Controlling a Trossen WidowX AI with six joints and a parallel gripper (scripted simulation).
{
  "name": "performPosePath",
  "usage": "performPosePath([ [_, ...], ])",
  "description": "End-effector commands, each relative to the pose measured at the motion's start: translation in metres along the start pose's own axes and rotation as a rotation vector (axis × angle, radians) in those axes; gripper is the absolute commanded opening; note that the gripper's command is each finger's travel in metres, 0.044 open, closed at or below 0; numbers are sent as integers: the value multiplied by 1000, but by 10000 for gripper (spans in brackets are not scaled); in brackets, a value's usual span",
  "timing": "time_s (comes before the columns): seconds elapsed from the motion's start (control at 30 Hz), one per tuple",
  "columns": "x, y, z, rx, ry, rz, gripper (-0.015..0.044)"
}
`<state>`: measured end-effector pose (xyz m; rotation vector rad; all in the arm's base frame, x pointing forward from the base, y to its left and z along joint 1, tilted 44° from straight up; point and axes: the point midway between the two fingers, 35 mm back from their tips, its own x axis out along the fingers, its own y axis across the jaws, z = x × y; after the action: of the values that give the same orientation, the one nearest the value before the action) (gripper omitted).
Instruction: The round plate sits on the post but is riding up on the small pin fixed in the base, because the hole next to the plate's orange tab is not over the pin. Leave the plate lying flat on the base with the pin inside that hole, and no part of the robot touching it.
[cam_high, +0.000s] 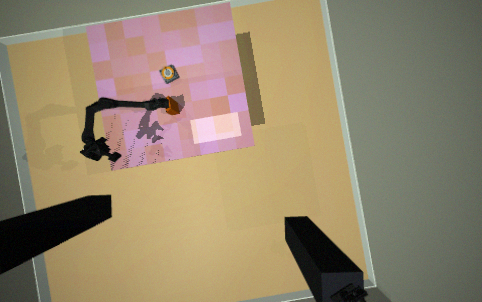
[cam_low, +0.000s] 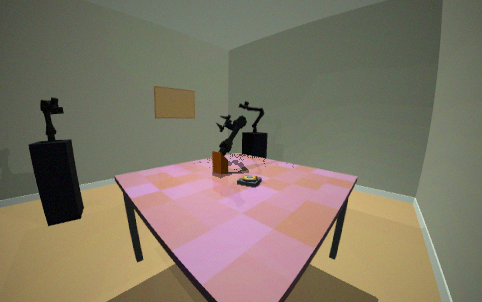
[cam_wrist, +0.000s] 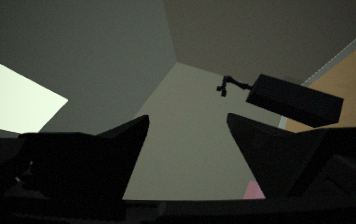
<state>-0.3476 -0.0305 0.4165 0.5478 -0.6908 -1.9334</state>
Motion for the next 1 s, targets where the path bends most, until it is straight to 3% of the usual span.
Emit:
performPosePath([
  [0.0,0,-1,1,3,-1,-6,374],
  [0.1,-10,-20,8,33,-27,-99,295],
  [0.23,-78,-52,18,55,-157,-280,190],
  [0.33,-102,-62,20,63,-202,-362,111],
  [0.47,-176,-80,17,93,-329,-547,6],
  [0.6,-221,-90,8,130,-401,-676,0],
  [0.77,-315,-90,-22,193,-554,-896,0],
  [0.83,-324,-91,-27,208,-574,-920,0],
  [0.97,-387,-79,-59,264,-694,-1074,0],
])
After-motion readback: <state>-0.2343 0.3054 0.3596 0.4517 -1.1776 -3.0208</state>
